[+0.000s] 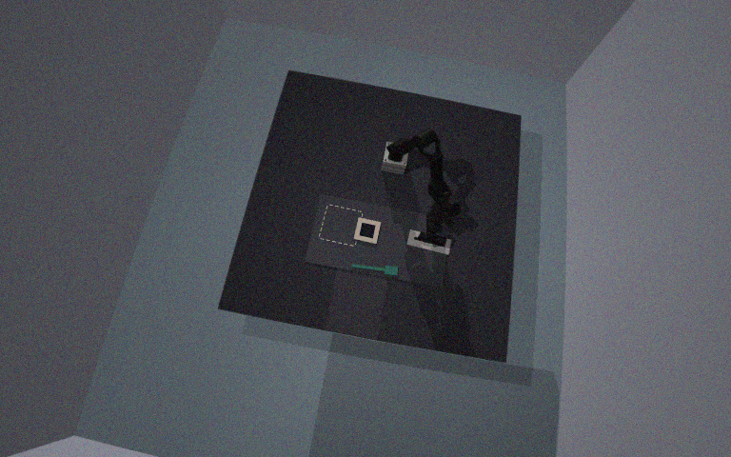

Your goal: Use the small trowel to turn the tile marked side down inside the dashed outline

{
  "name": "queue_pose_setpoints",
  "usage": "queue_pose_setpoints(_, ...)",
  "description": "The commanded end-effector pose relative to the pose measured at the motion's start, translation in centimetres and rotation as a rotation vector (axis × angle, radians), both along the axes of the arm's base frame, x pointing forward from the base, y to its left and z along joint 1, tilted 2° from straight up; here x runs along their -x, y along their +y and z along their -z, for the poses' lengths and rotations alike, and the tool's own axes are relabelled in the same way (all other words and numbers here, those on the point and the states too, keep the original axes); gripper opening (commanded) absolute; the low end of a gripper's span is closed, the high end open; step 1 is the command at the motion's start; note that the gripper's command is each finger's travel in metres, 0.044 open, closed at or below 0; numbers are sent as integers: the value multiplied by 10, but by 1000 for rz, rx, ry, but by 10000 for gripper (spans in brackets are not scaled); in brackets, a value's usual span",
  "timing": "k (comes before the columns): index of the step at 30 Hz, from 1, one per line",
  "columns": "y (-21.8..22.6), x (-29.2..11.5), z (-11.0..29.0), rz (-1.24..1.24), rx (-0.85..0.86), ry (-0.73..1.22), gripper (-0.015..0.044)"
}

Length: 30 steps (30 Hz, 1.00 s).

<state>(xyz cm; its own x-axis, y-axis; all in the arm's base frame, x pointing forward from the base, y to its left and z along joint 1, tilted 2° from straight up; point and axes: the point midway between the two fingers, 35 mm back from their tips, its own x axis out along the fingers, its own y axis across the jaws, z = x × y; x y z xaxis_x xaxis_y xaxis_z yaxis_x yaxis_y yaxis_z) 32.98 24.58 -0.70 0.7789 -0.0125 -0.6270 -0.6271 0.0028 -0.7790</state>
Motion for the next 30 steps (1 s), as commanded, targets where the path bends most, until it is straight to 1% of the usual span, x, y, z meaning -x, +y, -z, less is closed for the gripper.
queue_pose_setpoints(1, 1, -6, 4, -11, 3, 3, 300)
queue_pose_setpoints(14, -1, -21, 17, -34, 13, 4, 300)
queue_pose_setpoints(20, -1, -21, 17, -34, 13, 4, 142)
queue_pose_setpoints(30, -1, -21, 17, -34, 13, 4, 76)
